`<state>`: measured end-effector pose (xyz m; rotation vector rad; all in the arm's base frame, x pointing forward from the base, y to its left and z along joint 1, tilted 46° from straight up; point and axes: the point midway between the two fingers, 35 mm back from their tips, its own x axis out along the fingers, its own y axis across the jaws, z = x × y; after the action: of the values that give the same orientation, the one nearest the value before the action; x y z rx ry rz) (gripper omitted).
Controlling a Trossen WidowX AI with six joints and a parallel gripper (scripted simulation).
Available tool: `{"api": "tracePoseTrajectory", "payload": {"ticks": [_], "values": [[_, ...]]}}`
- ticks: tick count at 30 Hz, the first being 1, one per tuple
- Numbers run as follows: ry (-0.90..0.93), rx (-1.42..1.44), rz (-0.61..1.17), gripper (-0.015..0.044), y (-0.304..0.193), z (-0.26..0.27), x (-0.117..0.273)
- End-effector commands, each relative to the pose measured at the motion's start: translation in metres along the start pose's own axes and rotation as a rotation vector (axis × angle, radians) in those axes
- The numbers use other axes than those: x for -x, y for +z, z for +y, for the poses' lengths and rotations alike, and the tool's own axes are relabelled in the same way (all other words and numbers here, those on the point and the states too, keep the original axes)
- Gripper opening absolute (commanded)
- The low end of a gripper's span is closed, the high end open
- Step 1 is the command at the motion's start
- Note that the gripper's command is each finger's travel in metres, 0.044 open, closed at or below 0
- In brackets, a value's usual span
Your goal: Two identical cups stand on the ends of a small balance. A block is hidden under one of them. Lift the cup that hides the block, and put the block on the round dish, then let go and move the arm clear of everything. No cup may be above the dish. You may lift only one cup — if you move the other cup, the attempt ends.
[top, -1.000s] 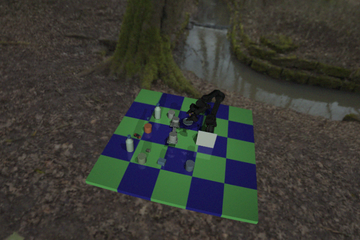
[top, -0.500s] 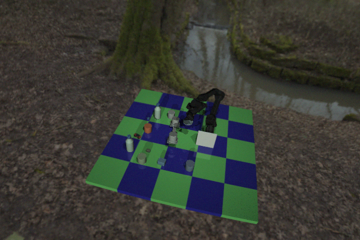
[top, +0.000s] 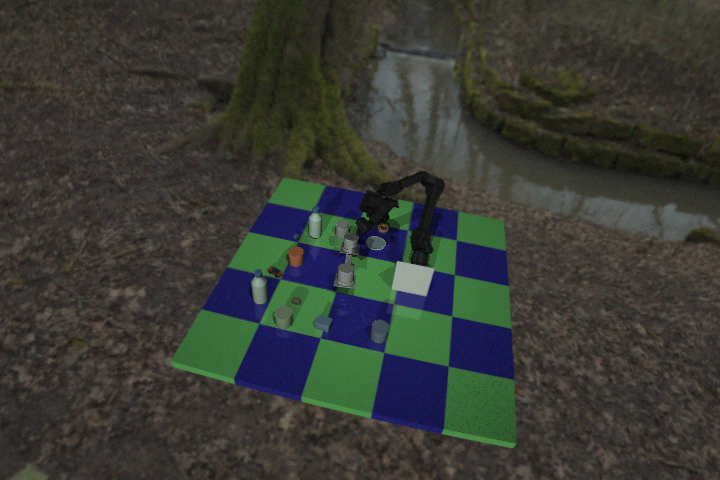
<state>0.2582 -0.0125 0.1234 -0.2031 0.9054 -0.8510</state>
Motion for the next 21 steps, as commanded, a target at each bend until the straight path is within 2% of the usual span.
{"api": "tracePoseTrajectory", "payload": {"ticks": [1, 21], "values": [[-0.036, -0.095, 0.055, 0.0440, 0.008, -0.005, -0.012], [-0.254, -0.670, 0.213, 0.0440, 0.052, -0.038, -0.077]]}}
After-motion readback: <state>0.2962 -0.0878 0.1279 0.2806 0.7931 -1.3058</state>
